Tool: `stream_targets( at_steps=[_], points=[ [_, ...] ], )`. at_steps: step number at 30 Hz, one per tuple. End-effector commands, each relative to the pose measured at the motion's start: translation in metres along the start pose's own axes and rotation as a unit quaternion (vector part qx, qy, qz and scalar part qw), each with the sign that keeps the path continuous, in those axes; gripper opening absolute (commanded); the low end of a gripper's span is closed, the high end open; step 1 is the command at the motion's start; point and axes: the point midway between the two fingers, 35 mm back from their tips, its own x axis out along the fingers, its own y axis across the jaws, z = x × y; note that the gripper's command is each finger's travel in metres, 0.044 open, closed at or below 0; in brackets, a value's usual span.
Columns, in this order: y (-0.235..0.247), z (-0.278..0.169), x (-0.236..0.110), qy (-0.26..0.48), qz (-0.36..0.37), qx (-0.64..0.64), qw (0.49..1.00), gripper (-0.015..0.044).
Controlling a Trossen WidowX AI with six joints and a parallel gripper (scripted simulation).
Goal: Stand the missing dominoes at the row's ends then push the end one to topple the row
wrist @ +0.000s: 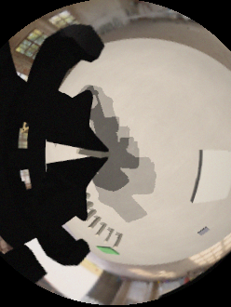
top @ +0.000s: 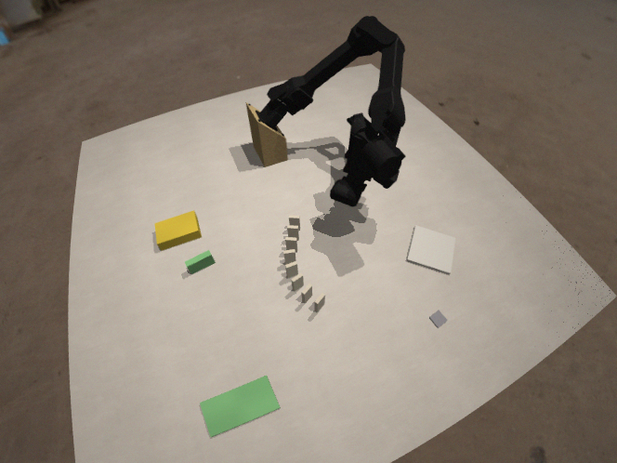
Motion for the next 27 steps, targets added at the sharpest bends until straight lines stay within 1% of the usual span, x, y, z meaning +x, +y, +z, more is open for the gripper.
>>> stream_targets(
  at_steps=[1, 5, 15, 17, 24, 27],
  points=[
    [0.006, -0.001, -0.070, -0.006, -0.001, -0.009, 1.000, 0.0020],
    [0.007, -0.003, -0.103, -0.005, -0.002, -0.009, 1.000, 0.0020],
    [0.009, -0.002, -0.105, -0.005, -0.002, -0.005, 1.000, 0.0020],
    [0.026, 0.003, -0.105, -0.004, -0.003, 0.031, 1.000, 0.0020],
    [0.119, 0.012, -0.105, -0.004, -0.003, 0.227, 0.974, 0.0020],
    [0.142, 0.009, -0.105, -0.005, -0.001, 0.277, 0.961, 0.0020]
  ],
)
